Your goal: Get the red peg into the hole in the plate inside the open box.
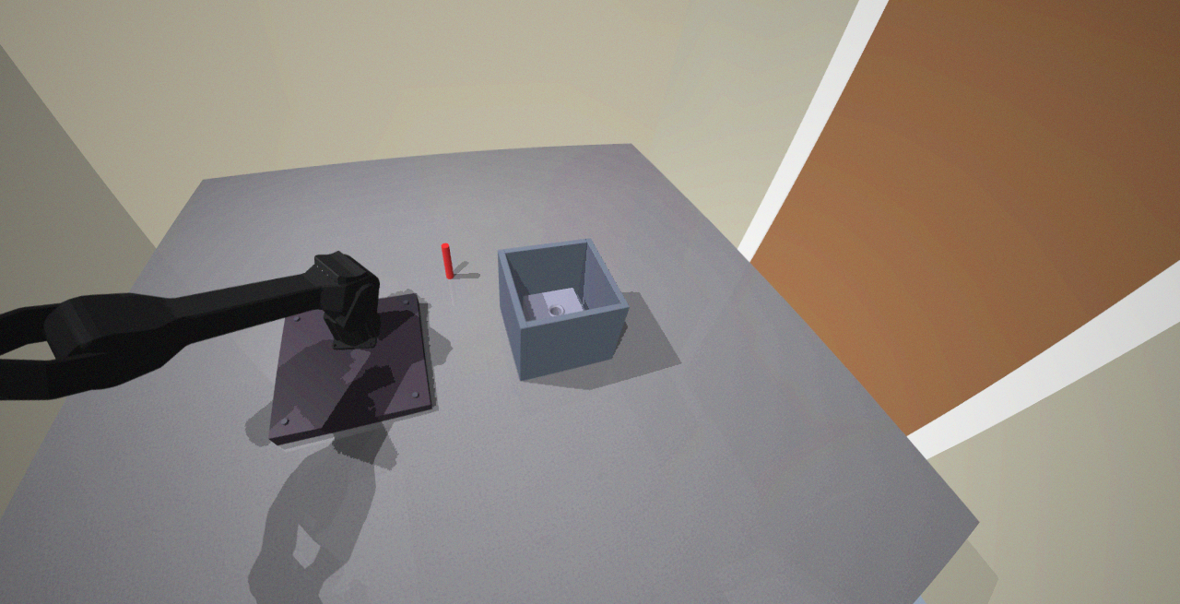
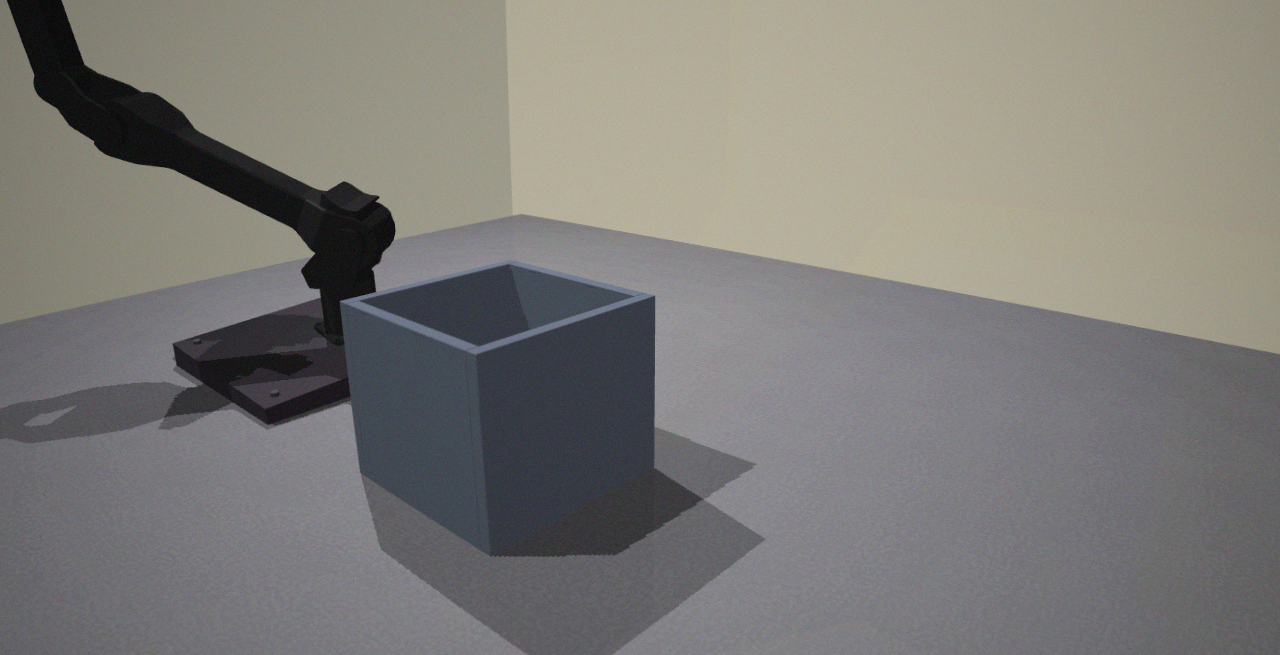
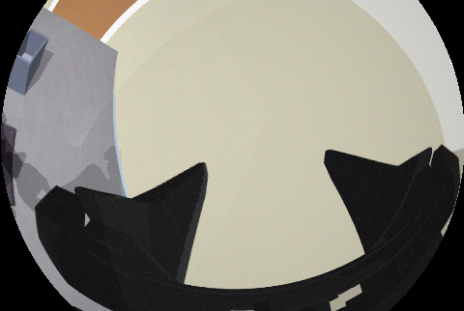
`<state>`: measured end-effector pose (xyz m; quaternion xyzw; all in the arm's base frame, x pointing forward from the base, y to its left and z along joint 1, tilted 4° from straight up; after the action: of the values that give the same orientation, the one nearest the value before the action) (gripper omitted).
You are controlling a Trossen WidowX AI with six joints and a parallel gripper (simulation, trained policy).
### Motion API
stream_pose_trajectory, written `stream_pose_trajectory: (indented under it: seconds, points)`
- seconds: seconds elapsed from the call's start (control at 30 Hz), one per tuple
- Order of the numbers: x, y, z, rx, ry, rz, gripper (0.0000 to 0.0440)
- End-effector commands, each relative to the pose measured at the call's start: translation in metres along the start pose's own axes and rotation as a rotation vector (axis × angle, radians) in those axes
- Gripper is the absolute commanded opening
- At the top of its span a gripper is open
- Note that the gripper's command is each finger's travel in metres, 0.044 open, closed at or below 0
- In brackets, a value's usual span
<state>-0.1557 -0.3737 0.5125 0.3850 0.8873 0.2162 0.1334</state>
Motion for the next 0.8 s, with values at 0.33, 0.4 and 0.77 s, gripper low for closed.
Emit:
stream_pose_trajectory:
  seconds: [0.33,0.4,0.77]
  points:
    - [0.003,0.042,-0.03,0.302,-0.229,0.027,0.044]
    - [0.005,0.054,-0.034,0.36,-0.267,0.027,0.044]
    - [0.024,0.124,-0.047,0.682,-0.473,0.026,0.044]
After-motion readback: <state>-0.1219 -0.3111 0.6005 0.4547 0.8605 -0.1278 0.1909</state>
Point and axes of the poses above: the point midway between the two fingers, 35 mm back from their tips, its own x axis back along the fingers, its own z axis across the jaws, y = z × x, the point moved 1 cm from there along x, back along the fingers, and after that the axes turned 6 degrees about -x, right-handed, at the moved point
